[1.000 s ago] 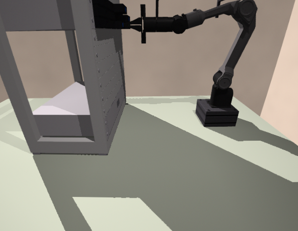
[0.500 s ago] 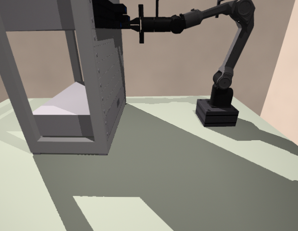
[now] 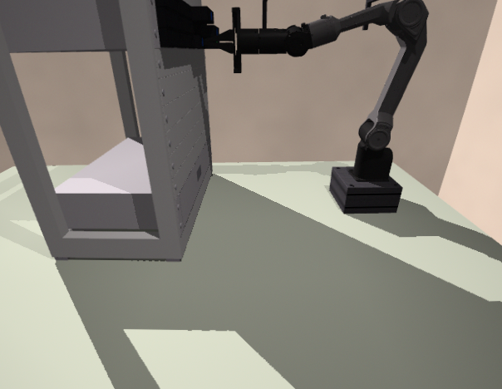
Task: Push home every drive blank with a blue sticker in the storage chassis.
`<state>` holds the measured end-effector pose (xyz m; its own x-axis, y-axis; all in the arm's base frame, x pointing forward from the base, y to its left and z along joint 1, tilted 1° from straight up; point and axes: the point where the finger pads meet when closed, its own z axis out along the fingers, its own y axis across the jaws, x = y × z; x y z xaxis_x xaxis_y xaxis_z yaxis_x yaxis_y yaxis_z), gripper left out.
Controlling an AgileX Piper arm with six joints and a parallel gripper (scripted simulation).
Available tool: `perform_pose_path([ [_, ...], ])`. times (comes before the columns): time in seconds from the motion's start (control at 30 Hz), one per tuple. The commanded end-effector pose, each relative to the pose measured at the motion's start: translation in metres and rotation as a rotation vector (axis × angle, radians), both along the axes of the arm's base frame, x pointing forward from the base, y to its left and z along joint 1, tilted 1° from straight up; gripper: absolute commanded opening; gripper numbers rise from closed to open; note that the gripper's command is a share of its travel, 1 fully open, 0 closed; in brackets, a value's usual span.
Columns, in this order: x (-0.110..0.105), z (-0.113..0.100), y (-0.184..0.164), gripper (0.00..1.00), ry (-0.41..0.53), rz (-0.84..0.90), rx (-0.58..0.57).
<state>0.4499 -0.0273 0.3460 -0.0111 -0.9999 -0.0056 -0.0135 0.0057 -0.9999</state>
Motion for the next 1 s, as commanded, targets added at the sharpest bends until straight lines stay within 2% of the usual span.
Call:
perform_pose_path([
  [0.0, 0.0026, 0.0008, 0.0006, 0.00, -0.003, 0.002, 0.000],
  [0.97, 0.0064, 0.0005, 0.0007, 0.00, -0.003, 0.002, 0.000],
])
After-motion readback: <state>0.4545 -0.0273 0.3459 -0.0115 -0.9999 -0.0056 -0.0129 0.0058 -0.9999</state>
